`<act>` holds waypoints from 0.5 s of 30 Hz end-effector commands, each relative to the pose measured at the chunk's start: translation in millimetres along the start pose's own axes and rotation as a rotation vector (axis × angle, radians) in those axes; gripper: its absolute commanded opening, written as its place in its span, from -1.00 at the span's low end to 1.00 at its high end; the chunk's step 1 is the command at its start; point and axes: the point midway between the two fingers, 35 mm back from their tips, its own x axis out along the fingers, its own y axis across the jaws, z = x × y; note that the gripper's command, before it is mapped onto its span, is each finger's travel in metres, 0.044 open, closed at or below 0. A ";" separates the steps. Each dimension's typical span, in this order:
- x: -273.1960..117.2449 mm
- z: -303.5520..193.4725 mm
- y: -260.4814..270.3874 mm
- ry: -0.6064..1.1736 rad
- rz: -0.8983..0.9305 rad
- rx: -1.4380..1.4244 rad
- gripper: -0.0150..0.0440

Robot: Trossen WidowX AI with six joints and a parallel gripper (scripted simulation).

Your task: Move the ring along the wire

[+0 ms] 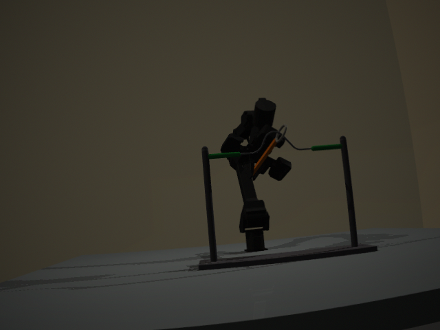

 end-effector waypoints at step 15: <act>1.9 -3.1 -15.9 -0.031 -0.136 -0.243 -1.00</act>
